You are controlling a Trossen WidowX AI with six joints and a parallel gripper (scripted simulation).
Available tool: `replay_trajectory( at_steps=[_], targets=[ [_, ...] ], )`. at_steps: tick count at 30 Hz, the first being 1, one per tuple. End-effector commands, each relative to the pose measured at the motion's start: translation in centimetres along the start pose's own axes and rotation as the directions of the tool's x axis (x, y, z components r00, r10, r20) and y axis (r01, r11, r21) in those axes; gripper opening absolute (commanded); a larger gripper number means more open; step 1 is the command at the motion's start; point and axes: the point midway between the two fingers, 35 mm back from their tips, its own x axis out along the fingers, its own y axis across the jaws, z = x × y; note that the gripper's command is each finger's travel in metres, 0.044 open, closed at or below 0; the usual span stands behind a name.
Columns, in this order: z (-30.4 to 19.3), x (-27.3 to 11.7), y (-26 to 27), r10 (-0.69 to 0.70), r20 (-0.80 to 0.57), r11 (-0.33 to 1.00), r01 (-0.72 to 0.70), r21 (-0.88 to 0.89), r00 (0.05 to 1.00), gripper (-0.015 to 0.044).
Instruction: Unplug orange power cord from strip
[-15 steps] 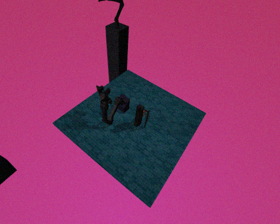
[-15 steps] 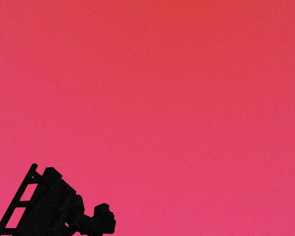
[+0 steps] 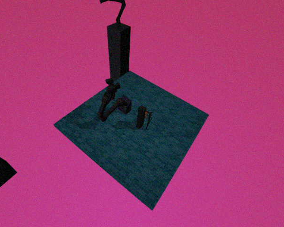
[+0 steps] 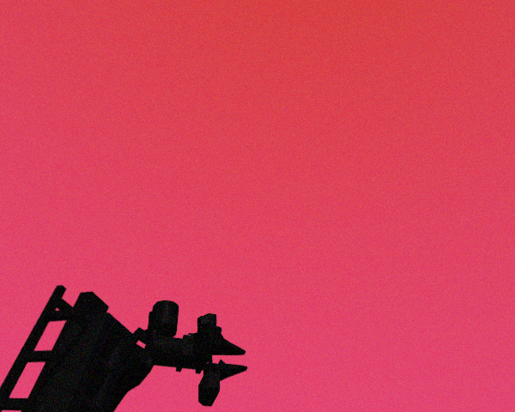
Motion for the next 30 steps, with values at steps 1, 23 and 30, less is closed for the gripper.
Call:
replay_trajectory(
  at_steps=[1,23,30],
  targets=[
    [7.8,0.7,-0.6,-0.165,0.248,0.979,0.19,-0.078,0.955,0.016],
    [28.0,-7.9,-14.1,-0.854,0.355,0.338,0.924,-0.178,0.381,0.016],
    [30.4,-13.2,-21.2,-0.988,0.103,0.069,0.917,-0.394,0.118,0.016]
  ],
)
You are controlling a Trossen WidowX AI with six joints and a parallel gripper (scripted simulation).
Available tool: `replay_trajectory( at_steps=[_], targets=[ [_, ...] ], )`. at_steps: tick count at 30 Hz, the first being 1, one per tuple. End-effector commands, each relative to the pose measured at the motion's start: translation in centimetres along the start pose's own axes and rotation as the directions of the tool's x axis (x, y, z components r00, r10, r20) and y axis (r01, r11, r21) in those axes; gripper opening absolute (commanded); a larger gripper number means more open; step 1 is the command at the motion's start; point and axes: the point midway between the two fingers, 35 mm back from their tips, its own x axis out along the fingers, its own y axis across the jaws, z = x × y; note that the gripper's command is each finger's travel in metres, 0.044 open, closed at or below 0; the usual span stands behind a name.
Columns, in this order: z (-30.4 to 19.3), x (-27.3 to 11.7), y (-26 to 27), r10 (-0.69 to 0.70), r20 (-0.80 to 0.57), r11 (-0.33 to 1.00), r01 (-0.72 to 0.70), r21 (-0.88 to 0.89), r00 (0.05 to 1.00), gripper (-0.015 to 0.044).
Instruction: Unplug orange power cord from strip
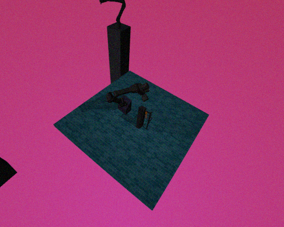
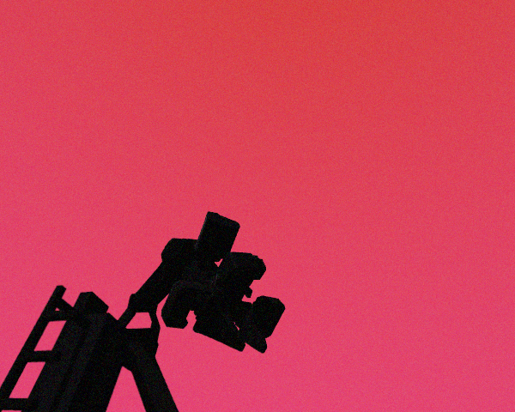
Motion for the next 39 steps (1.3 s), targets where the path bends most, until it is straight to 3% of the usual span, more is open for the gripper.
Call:
replay_trajectory(
  at_steps=[1,9,39],
  targets=[
    [-1.3,4.6,-5.7,-0.153,-0.262,0.965,0.086,-0.248,0.953,0.016],
    [-4.4,9.5,-12.0,-0.291,-0.562,0.825,-0.094,-0.557,0.775,0.016],
    [-5.8,8.2,-13.4,-0.295,-0.571,0.818,-0.107,-0.565,0.766,0.016]
  ],
)
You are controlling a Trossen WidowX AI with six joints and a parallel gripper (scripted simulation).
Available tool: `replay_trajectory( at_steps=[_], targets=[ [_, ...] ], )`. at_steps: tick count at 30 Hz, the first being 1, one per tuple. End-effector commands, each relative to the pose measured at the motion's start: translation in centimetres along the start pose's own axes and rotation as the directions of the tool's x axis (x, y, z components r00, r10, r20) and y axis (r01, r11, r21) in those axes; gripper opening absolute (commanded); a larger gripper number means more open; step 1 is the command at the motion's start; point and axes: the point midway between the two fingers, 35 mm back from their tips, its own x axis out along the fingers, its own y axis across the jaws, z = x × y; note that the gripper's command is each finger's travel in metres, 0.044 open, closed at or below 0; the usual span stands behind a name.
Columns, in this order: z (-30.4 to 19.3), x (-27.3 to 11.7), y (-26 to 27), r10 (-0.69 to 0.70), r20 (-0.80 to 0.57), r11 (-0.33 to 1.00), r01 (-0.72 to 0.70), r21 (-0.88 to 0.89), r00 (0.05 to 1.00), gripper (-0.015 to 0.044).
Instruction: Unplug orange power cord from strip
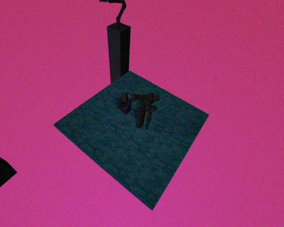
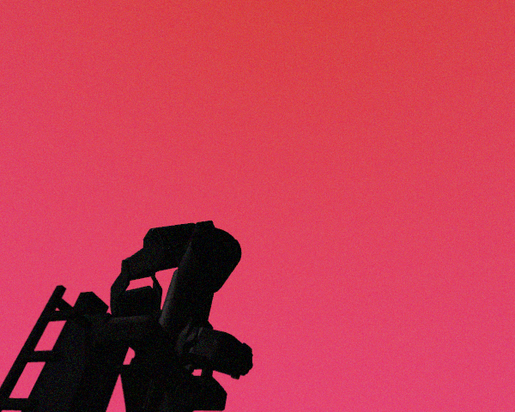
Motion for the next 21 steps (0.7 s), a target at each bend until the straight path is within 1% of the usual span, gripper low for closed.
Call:
replay_trajectory(
  at_steps=[1,11,21],
  targets=[
    [-1.0,0.1,0.0,0.001,-0.003,1.0,-0.001,-0.002,1.0,0.016],
    [-2.5,0.1,0.0,0.001,-0.004,1.0,-0.001,-0.002,1.0,0.016],
    [-2.6,0.6,0.0,0.001,-0.005,1.0,-0.001,-0.002,1.0,0.016]
  ],
)
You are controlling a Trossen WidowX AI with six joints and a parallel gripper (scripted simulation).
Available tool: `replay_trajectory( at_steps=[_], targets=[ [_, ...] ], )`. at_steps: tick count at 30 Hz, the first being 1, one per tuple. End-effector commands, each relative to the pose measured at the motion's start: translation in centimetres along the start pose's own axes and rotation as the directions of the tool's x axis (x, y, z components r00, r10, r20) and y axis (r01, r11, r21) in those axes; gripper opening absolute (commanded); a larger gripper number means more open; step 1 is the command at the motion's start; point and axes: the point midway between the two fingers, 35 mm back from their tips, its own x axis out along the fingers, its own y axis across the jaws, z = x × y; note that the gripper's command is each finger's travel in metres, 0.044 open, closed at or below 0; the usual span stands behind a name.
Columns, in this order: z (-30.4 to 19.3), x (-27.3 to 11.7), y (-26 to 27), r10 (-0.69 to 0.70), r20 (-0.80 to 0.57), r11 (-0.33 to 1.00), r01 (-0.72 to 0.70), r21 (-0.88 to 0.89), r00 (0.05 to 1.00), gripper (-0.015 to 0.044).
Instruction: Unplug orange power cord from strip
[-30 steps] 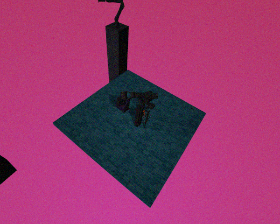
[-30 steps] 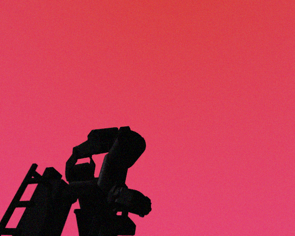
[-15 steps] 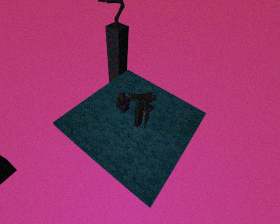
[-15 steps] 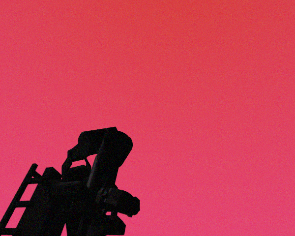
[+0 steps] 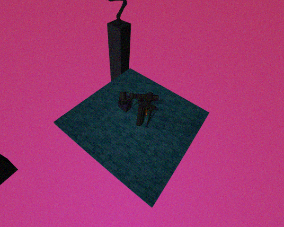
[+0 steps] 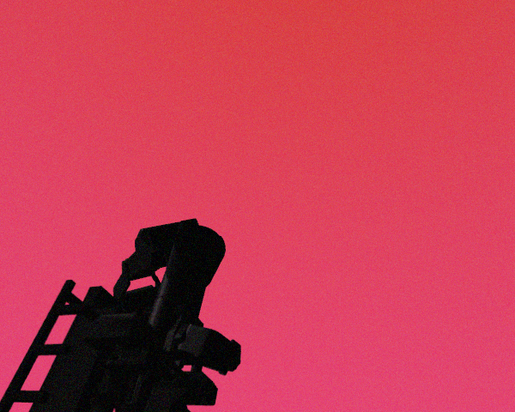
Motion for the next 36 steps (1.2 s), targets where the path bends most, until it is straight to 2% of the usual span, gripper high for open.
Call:
replay_trajectory(
  at_steps=[1,9,13,21,36],
  targets=[
    [-0.2,0.5,0.0,0.0,-0.003,1.0,0.0,-0.003,1.0,0.016],
    [-0.2,1.1,0.0,0.0,-0.003,1.0,0.0,-0.002,1.0,0.016],
    [-0.1,0.8,0.0,0.0,0.0,1.0,0.0,0.001,1.0,0.0055],
    [-0.1,0.8,0.0,0.0,0.0,1.0,0.0,0.001,1.0,0.0002],
    [1.9,0.7,-0.2,-0.001,0.002,1.0,0.001,0.0,1.0,0.0]
  ],
)
